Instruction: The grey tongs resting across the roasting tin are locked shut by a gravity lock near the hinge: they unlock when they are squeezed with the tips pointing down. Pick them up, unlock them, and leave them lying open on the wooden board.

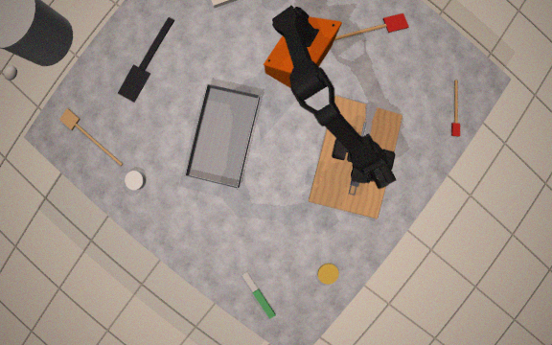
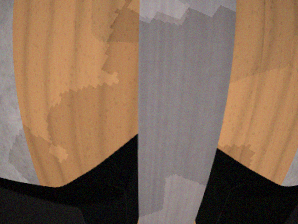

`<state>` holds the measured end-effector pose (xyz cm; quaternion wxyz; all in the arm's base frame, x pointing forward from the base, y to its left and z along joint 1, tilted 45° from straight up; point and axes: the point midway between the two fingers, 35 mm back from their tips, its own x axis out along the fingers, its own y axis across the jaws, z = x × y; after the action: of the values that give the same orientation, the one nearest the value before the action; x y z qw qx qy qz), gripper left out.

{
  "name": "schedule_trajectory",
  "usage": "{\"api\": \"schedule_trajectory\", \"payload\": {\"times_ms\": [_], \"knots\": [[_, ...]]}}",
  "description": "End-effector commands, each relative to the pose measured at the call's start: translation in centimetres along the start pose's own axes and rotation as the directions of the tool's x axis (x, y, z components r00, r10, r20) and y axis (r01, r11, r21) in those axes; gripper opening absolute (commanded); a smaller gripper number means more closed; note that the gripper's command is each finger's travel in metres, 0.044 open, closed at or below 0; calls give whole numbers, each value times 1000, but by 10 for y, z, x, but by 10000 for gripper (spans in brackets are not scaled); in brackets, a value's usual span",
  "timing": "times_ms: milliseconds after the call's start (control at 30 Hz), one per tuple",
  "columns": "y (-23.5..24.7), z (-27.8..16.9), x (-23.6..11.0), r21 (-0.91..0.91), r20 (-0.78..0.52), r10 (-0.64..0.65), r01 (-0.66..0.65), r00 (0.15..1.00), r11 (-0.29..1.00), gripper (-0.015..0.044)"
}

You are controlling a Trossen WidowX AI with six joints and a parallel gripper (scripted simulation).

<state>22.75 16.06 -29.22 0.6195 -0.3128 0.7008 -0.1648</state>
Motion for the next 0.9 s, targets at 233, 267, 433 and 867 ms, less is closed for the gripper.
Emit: {"api": "schedule_trajectory", "payload": {"times_ms": [233,267,433,867], "knots": [[0,-1,2,-1,-1,0,0,1000,1000,-19],[0,-1,2,-1,-1,0,0,1000,1000,8],[0,-1,2,-1,-1,0,0,1000,1000,139],[0,-1,2,-1,-1,0,0,1000,1000,440]]}}
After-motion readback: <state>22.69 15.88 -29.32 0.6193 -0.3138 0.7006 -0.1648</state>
